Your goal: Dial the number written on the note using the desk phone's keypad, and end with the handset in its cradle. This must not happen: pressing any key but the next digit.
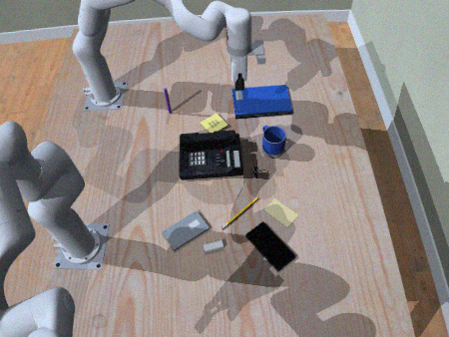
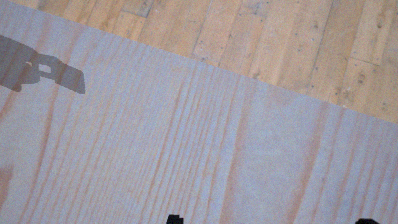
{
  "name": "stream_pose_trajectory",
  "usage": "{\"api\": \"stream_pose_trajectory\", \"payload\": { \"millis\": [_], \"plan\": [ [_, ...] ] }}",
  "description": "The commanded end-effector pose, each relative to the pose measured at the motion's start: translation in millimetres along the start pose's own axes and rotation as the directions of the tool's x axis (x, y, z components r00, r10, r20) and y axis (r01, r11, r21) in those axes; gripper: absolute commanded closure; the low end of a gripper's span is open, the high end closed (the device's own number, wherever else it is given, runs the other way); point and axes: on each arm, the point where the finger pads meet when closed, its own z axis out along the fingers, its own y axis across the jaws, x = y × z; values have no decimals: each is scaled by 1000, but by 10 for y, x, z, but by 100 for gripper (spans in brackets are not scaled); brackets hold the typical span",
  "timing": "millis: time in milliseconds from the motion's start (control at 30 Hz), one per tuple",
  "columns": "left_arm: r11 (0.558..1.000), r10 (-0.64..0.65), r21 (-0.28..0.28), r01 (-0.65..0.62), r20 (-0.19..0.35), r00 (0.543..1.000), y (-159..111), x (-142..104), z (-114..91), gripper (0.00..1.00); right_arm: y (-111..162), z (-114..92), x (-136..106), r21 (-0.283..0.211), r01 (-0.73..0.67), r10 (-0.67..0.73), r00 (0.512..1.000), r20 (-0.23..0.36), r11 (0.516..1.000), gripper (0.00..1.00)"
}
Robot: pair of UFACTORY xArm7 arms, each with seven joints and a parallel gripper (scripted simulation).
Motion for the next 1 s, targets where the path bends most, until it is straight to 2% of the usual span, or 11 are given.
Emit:
{"api": "stream_pose_trajectory", "payload": {
  "millis": [0,467,533,567,967],
  "plan": [
    [1000,0,-1,0,-3,1000,3,14,-14,100,179,-40,-67,-10,-26,26,1000,12,1000,0],
    [1000,0,-1,0,-3,1000,3,16,-14,100,792,-140,-391,-46,-123,126,990,67,991,0],
    [1000,0,-1,0,-3,1000,3,16,-14,100,792,-140,-391,-46,-123,126,990,67,991,0],
    [1000,0,-1,0,-3,1000,3,16,-14,100,902,-160,-463,-53,-142,146,986,78,988,0],
    [1000,0,-1,0,-3,1000,3,16,-14,100,1359,-257,-826,-82,-228,237,963,125,970,0]
  ]
}}
